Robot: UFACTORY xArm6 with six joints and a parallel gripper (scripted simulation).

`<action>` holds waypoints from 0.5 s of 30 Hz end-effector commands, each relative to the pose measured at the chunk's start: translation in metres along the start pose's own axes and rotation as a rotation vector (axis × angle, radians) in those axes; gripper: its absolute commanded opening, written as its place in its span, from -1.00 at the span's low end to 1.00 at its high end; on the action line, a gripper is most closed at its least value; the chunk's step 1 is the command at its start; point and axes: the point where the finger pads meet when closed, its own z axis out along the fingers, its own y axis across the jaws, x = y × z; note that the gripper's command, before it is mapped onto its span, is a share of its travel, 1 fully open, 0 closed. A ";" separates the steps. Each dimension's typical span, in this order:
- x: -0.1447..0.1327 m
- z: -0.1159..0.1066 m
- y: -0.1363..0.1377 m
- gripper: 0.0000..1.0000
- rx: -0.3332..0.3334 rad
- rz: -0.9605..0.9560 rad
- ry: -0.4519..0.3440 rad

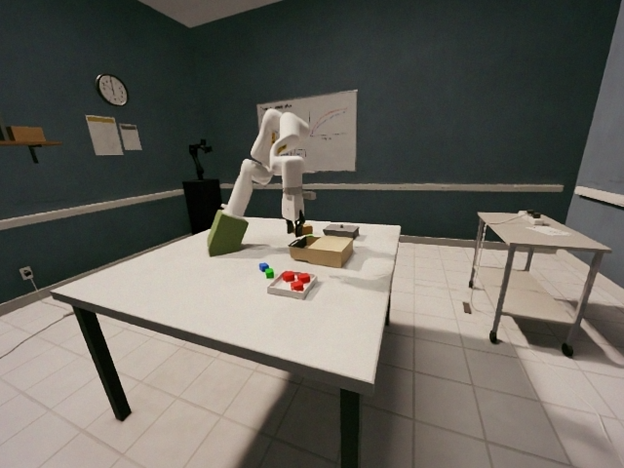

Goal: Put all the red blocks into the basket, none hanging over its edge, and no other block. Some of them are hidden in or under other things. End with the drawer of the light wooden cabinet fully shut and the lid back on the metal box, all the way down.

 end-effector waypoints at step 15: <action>0.096 0.010 -0.171 0.19 -0.035 -0.510 -0.007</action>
